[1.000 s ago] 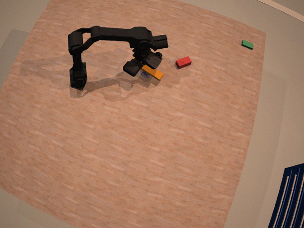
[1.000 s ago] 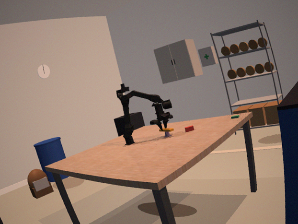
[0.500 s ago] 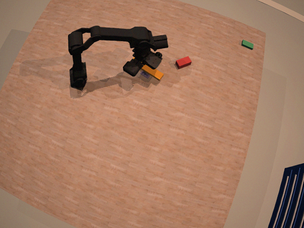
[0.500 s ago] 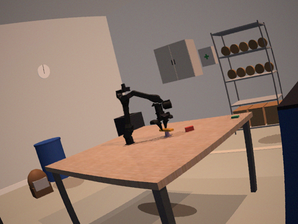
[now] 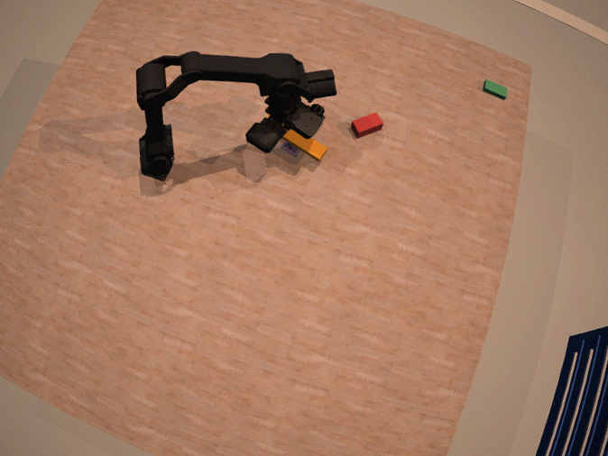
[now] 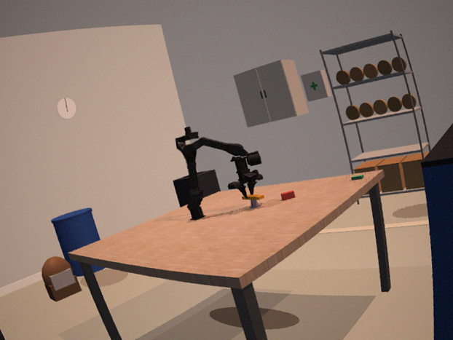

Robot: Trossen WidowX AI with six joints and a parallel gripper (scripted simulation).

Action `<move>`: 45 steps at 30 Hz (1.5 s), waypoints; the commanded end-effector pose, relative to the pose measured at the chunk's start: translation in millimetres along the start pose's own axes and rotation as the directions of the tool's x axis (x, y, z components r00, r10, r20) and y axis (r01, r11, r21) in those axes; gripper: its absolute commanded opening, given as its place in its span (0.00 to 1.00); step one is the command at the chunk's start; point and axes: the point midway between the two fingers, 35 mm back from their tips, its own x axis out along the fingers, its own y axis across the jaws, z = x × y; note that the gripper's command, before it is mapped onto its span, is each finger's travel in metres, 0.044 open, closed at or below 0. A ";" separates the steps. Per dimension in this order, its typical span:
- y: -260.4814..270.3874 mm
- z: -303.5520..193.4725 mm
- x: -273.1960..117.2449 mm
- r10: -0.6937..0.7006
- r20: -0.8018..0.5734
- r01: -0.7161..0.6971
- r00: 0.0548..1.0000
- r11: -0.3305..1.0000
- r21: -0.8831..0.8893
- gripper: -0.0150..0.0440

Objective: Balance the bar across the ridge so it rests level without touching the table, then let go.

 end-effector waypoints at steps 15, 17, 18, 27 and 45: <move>0.0 0.0 -0.1 0.000 0.000 0.000 1.000 1.000 0.000 0.52; 0.0 0.0 -0.1 0.000 0.000 0.000 1.000 1.000 0.000 0.54; 0.0 0.0 -0.1 0.000 0.000 0.000 1.000 1.000 0.000 0.54; 0.0 0.0 -0.1 0.000 0.000 0.000 1.000 1.000 0.000 0.54; 0.0 0.0 -0.1 0.000 0.000 0.000 1.000 1.000 0.000 0.54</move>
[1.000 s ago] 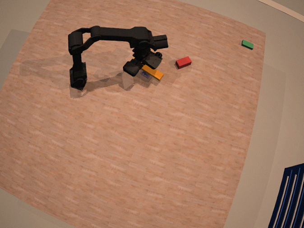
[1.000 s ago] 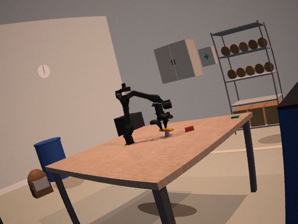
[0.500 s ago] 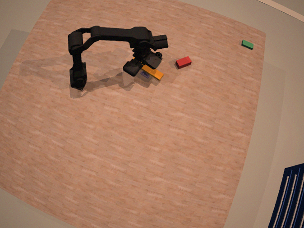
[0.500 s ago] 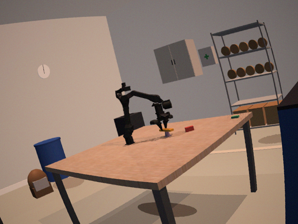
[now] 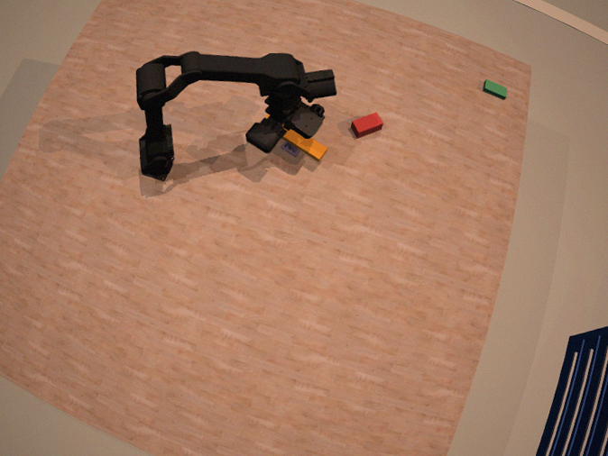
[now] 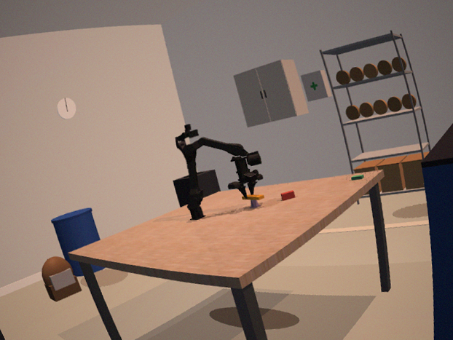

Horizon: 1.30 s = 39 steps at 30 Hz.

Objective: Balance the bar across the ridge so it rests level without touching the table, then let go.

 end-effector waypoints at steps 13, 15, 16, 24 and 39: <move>0.0 0.0 -0.1 0.000 0.000 0.000 1.000 1.000 0.000 0.55; 0.0 0.0 -0.1 0.000 0.000 0.000 1.000 1.000 0.000 0.57; 0.0 0.0 -0.1 0.000 0.000 0.000 1.000 1.000 0.000 0.57; 0.0 0.0 -0.1 0.000 0.000 0.000 1.000 1.000 0.000 0.57; 0.3 0.3 -2.1 0.000 0.000 0.000 1.000 1.000 0.000 1.00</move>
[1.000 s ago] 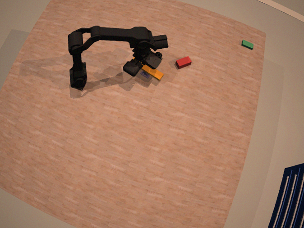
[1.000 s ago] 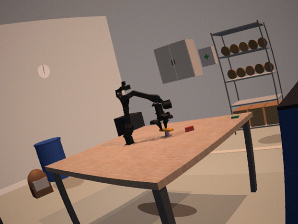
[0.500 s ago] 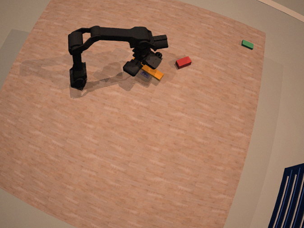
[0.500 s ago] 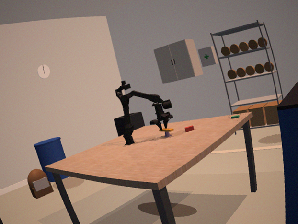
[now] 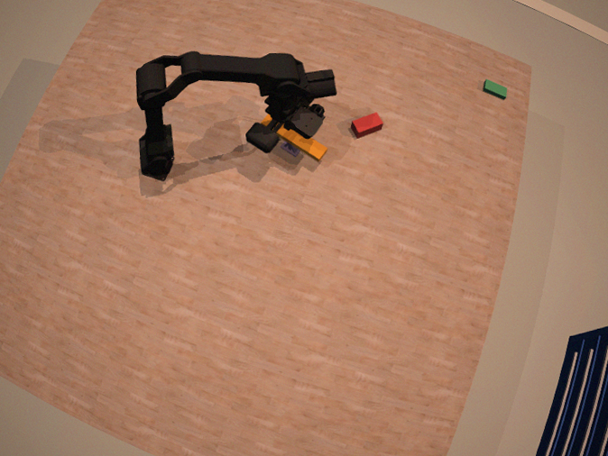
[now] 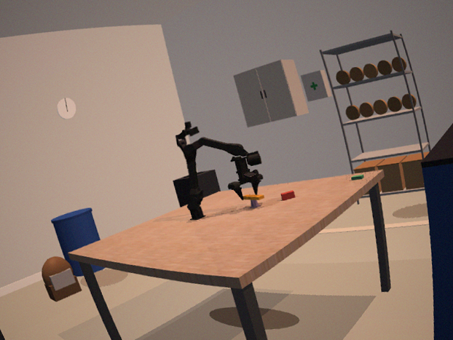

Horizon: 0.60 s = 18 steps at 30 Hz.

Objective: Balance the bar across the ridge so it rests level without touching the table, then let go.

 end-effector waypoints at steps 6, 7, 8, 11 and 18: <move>2.9 3.0 -69.0 0.001 0.001 -0.001 1.000 1.000 0.000 1.00; 1.9 2.2 -81.7 0.001 0.000 -0.001 1.000 1.000 0.000 1.00; 0.8 1.2 -91.8 0.000 0.000 0.000 1.000 1.000 0.000 1.00; -0.3 0.2 -99.9 0.000 0.000 0.000 1.000 1.000 0.000 1.00; -0.3 0.2 -99.9 0.000 0.000 0.000 1.000 1.000 0.000 1.00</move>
